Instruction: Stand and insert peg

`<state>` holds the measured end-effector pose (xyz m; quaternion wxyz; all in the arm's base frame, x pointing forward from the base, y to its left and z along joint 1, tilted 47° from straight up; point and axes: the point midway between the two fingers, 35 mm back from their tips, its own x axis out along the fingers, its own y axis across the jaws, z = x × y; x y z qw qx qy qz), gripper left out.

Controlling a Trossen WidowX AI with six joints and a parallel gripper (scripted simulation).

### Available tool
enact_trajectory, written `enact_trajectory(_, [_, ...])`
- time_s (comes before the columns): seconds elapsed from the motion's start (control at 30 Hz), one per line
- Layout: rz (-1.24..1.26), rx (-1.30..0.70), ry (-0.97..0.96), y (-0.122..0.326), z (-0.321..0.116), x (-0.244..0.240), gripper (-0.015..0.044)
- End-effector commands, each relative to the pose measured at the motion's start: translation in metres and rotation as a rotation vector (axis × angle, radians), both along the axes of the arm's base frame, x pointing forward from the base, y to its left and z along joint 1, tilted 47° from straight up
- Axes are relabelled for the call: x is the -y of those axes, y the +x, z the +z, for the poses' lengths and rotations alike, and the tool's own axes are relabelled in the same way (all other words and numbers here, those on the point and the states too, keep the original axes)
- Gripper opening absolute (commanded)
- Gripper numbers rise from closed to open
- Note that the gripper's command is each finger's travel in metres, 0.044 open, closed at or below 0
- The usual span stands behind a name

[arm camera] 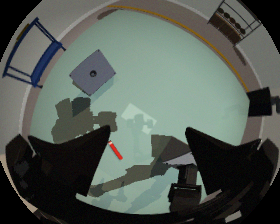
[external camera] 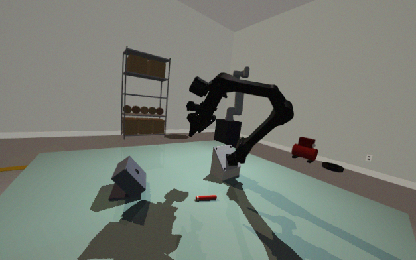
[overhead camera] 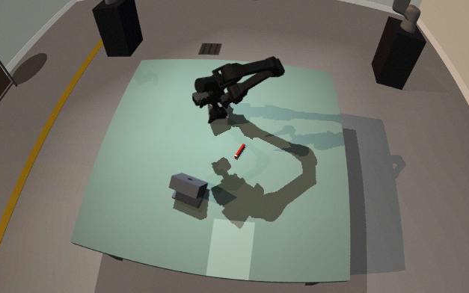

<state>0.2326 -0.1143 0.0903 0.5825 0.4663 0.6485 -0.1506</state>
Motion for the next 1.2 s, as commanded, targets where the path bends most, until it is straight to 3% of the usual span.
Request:
enact_trajectory(0.0, [0.103,0.035,0.052,0.013,-0.003,-0.03,0.044])
enact_trajectory(0.6, [0.596,0.177,0.333,0.025,-0.003,-0.19,0.044])
enact_trajectory(1.17, [0.613,0.18,0.341,0.024,-0.017,-0.208,0.044])
